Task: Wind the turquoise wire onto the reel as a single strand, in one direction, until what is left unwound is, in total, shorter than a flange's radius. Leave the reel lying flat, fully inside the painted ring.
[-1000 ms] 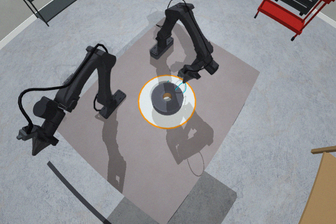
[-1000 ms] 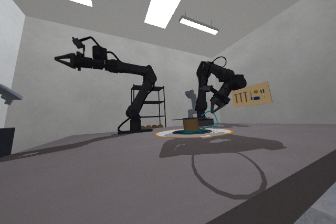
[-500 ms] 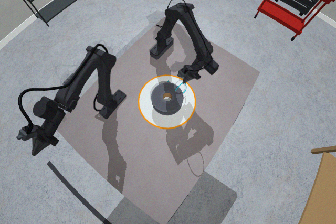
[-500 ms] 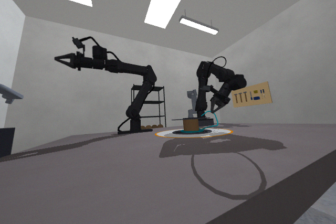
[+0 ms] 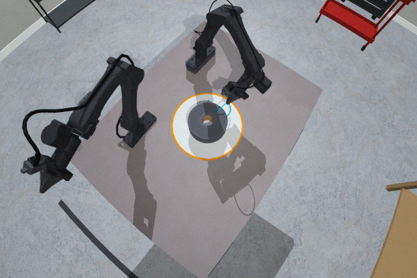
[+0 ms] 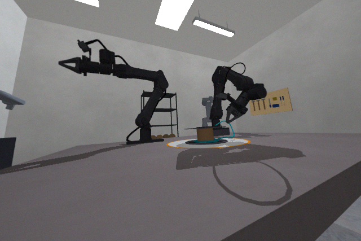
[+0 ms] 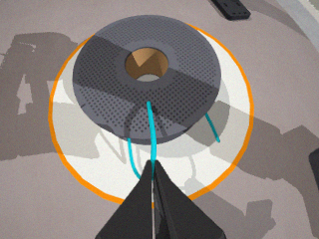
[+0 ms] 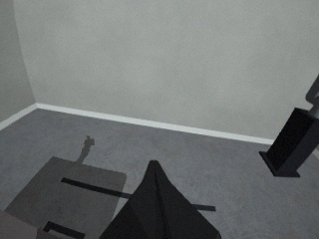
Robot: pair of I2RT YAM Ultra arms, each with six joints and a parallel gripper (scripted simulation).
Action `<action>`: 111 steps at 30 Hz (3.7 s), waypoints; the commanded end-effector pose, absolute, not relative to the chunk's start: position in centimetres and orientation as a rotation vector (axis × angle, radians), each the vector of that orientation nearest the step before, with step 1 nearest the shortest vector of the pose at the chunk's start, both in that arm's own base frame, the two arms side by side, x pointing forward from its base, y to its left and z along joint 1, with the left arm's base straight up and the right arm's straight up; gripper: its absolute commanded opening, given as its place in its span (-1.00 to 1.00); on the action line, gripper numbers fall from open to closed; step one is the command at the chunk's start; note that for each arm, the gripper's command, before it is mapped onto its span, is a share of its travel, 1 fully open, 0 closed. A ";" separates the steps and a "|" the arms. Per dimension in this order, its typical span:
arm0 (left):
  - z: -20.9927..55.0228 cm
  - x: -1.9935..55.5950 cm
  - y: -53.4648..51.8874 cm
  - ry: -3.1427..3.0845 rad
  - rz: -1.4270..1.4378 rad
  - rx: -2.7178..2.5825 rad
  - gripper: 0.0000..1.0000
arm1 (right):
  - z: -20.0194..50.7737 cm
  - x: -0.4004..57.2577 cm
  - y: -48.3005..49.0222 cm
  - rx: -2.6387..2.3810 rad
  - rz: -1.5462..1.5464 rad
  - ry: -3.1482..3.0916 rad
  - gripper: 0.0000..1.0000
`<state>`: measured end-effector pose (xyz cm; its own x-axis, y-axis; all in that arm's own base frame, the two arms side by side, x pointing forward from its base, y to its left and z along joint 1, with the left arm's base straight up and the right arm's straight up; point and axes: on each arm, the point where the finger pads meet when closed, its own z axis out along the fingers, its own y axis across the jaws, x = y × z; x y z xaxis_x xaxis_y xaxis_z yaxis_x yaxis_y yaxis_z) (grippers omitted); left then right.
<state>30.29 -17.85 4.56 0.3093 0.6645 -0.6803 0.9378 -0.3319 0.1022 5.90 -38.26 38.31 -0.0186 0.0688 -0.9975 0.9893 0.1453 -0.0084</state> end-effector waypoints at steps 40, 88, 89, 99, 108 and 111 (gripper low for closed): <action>2.5 31.5 -17.7 1.342 -1.155 1.632 -1.00 | 40.7 5.8 -37.7 1.098 -1.098 1.277 -1.00; -2.1 31.4 -17.3 1.365 -1.169 1.621 -1.00 | 40.7 5.8 -37.7 1.098 -1.098 1.277 -1.00; -2.1 31.4 -17.3 1.365 -1.169 1.621 -1.00 | 40.7 5.8 -37.7 1.098 -1.098 1.277 -1.00; -1.6 30.6 -17.3 1.366 -1.169 1.620 -1.00 | 40.7 5.8 -37.7 1.098 -1.098 1.277 -1.00; -1.4 30.5 -17.3 1.365 -1.169 1.620 -1.00 | 40.7 5.8 -37.7 1.098 -1.098 1.277 -1.00; -1.4 30.5 -17.3 1.365 -1.169 1.620 -1.00 | 40.7 5.8 -37.7 1.098 -1.098 1.277 -1.00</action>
<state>30.44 -17.62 -2.02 0.0093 0.3361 -0.9418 0.9787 -0.1961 -0.0604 5.90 -38.26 38.31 -0.0186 0.0686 -0.9975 0.9893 0.1453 -0.0084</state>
